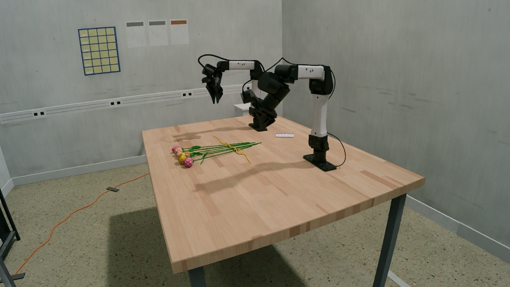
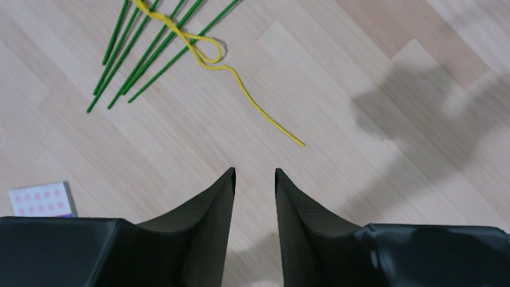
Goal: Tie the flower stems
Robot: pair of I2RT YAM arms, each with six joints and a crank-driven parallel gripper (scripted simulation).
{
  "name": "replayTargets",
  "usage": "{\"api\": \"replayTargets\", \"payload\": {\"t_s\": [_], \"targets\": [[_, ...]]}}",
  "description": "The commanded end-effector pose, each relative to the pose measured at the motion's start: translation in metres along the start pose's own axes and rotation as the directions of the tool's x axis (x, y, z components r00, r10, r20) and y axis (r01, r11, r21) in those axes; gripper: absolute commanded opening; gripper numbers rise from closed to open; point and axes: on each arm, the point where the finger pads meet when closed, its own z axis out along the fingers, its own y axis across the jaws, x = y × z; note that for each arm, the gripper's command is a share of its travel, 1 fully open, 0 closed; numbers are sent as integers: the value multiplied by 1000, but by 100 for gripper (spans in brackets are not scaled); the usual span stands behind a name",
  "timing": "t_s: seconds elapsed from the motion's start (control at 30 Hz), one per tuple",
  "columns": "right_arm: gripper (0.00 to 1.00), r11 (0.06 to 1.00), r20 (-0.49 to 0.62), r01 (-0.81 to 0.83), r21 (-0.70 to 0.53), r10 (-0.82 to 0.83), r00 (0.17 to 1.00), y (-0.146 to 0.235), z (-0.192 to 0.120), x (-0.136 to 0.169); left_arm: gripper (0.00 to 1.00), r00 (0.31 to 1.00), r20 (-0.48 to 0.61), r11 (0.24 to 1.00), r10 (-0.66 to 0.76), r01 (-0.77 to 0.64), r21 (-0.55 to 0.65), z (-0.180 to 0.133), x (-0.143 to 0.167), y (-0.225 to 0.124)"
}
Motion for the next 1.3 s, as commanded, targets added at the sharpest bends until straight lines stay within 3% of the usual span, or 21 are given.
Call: {"api": "replayTargets", "payload": {"t_s": [0.0, 0.1, 0.37, 0.47, 0.67, 0.87, 0.97, 1.03, 1.27], "targets": [[27, 970, 96, -151, 193, 134, 986, -20, 7, -14, 27, 960, 172, 961, 221, -245, 130, 16, -34, -37], [27, 923, 120, -289, 252, 266, 956, -27, 16, -7, 27, 915, 191, 898, 356, -391, 202, 44, -31, -65], [27, 706, 175, -602, 374, 584, 793, -37, 46, 24, 27, 751, 58, 702, 657, -638, 315, 129, 27, -116], [27, 670, 186, -633, 386, 616, 765, -38, 49, 27, 27, 723, 40, 676, 689, -662, 323, 137, 34, -120], [27, 388, 244, -800, 458, 810, 533, -38, 74, 59, 27, 517, -103, 517, 850, -778, 357, 178, 75, -130], [27, 96, 321, -868, 488, 905, 280, -33, 95, 80, 27, 313, -207, 372, 927, -836, 403, 200, 101, -131], [27, -53, 362, -874, 484, 921, 145, -31, 107, 86, 27, 212, -248, 303, 945, -851, 428, 209, 112, -130], [27, -53, 362, -874, 484, 921, 145, -31, 107, 86, 27, 212, -248, 303, 945, -851, 428, 209, 112, -130], [27, -423, 437, -779, 463, 874, -214, -19, 140, 103, 27, -49, -326, 129, 944, -855, 502, 225, 130, -124]]}}
